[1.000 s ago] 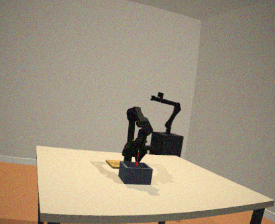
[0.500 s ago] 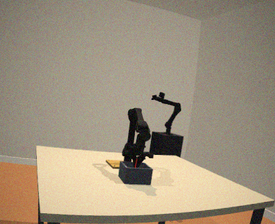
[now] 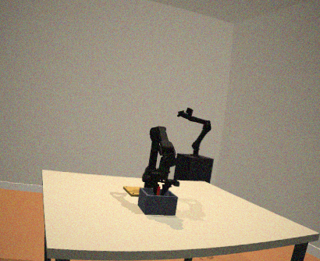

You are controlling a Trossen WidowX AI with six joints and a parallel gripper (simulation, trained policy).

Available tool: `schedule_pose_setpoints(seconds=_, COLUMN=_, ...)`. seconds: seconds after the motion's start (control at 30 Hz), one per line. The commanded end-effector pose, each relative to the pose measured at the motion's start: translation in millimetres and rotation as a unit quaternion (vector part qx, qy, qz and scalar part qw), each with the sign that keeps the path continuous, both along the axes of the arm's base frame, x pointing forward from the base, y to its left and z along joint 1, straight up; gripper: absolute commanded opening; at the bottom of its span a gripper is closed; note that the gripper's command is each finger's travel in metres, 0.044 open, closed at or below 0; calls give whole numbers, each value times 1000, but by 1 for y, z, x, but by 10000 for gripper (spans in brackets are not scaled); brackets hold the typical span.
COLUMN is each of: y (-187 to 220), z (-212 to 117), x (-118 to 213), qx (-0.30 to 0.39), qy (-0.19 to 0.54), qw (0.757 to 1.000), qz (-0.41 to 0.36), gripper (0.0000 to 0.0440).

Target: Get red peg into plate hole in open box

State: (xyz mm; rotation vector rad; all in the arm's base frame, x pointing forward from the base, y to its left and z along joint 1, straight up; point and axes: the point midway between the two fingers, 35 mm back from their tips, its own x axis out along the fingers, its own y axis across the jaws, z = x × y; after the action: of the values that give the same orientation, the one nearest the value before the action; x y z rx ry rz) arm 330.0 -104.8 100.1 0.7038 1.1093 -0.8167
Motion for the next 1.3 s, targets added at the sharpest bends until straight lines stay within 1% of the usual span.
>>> schedule_pose_setpoints(seconds=0.0, y=0, z=6, x=4, qx=-6, qy=6, qw=1000, qz=15, gripper=149)
schedule_pose_setpoints(seconds=0.1, y=1, z=10, x=6, qx=-9, qy=10, qw=1000, qz=28, gripper=144)
schedule_pose_setpoints(seconds=0.27, y=0, z=14, x=10, qx=-16, qy=19, qw=999, qz=45, gripper=150)
schedule_pose_setpoints(seconds=0.53, y=-11, z=19, x=22, qx=-24, qy=30, qw=997, qz=64, gripper=145)
schedule_pose_setpoints(seconds=0.87, y=-25, z=17, x=33, qx=-25, qy=49, qw=996, qz=75, gripper=144)
schedule_pose_setpoints(seconds=1.27, y=-43, z=13, x=38, qx=-21, qy=67, qw=995, qz=77, gripper=146)
